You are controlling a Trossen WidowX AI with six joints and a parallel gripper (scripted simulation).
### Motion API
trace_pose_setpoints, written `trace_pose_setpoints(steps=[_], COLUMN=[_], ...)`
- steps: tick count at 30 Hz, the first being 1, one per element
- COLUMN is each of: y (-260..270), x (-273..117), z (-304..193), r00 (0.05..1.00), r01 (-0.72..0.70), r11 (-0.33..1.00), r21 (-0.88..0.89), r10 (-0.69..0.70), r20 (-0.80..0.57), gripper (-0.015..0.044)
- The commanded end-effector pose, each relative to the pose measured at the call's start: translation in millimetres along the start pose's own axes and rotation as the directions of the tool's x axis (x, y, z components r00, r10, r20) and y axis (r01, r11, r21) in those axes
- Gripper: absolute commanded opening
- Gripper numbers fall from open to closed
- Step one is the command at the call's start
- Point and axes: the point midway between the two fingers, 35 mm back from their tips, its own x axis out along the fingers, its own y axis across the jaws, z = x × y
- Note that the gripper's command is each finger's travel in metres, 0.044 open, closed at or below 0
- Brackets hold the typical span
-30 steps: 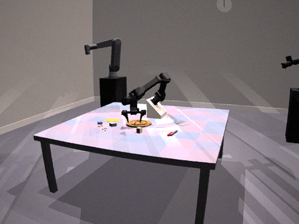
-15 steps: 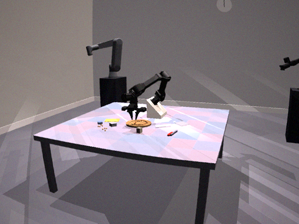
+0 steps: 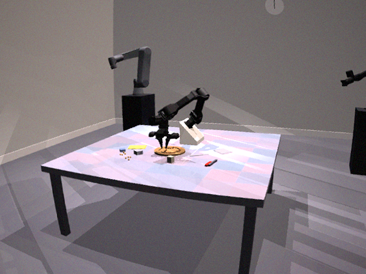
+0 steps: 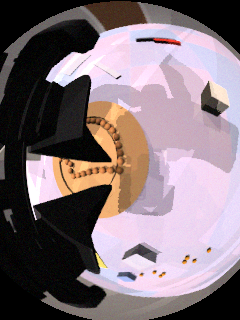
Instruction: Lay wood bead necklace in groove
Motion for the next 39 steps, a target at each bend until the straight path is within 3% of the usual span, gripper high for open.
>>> trace_pose_setpoints(steps=[1,17,22,39], y=[1,2,1,1], x=[10,23,21,21], z=[-4,-6,-4,-4], r00=[1.0,1.0,1.0,1.0], r01=[-0.009,-0.012,-0.006,-0.006], r11=[1.0,1.0,1.0,1.0], r21=[0.011,0.015,0.008,0.008], r10=[0.009,0.012,0.006,0.006], r20=[-0.013,-0.018,-0.013,-0.013], gripper=[0.012,0.012,0.0,0.0])
